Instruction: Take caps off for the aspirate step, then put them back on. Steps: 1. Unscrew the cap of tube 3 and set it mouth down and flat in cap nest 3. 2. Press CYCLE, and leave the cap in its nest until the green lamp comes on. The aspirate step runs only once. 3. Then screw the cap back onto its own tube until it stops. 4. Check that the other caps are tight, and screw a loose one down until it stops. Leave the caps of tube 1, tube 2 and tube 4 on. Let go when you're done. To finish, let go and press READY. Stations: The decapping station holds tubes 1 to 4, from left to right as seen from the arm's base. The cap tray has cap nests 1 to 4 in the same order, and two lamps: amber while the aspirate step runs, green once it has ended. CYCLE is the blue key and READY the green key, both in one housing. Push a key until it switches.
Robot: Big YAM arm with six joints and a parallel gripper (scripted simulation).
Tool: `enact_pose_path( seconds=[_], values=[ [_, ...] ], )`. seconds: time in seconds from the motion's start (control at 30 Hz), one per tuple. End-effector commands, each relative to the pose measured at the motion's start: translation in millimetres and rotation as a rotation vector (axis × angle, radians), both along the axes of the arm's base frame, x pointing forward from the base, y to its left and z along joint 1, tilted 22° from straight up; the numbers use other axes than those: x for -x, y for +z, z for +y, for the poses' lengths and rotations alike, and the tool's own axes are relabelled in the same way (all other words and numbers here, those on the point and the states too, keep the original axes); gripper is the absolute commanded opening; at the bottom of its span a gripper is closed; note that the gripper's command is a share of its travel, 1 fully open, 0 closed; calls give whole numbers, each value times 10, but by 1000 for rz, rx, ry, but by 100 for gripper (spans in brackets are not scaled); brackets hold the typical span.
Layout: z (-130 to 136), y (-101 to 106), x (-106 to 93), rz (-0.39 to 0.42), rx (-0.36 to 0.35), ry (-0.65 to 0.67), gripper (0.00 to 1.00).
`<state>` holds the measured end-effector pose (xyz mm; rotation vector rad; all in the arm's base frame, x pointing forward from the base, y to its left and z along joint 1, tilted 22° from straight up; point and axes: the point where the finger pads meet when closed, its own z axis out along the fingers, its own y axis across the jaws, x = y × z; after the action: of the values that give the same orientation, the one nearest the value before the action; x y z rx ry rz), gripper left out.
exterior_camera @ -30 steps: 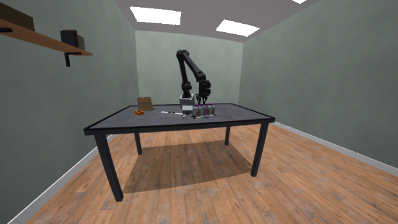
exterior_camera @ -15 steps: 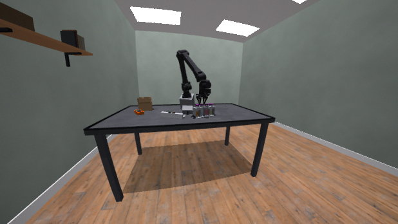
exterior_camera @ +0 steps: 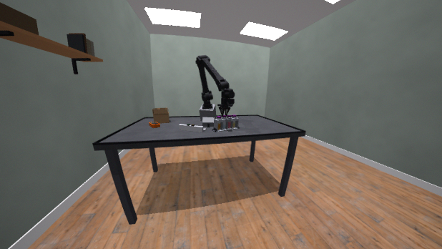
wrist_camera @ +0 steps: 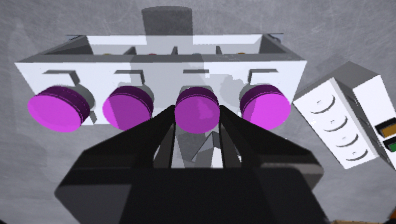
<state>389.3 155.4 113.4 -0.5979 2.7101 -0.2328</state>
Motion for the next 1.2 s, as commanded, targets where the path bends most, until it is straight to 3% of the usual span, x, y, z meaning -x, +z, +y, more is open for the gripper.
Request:
enact_pose_path(
  seconds=[0.0, 0.23, 0.27, 0.63, 0.7, 0.73, 0.8, 0.9, 1.1, 1.17],
  values=[
    [71, 125, -73, -23, -10, 5, 0],
    [71, 125, -73, -23, -10, 5, 0],
    [150, 320, -96, -51, -26, 7, 0],
    [173, 635, 37, -52, -28, 7, 0],
    [-167, 421, 164, -20, -71, -171, 0],
    [-249, 425, 171, -27, -102, -248, 0],
    [-249, 425, 171, -27, -102, -248, 0],
    [-496, 436, 192, -47, -190, -461, 0],
    [-824, 453, 221, -72, -306, -751, 0],
    [-986, 464, 231, -74, -308, -754, 0]
  ],
)
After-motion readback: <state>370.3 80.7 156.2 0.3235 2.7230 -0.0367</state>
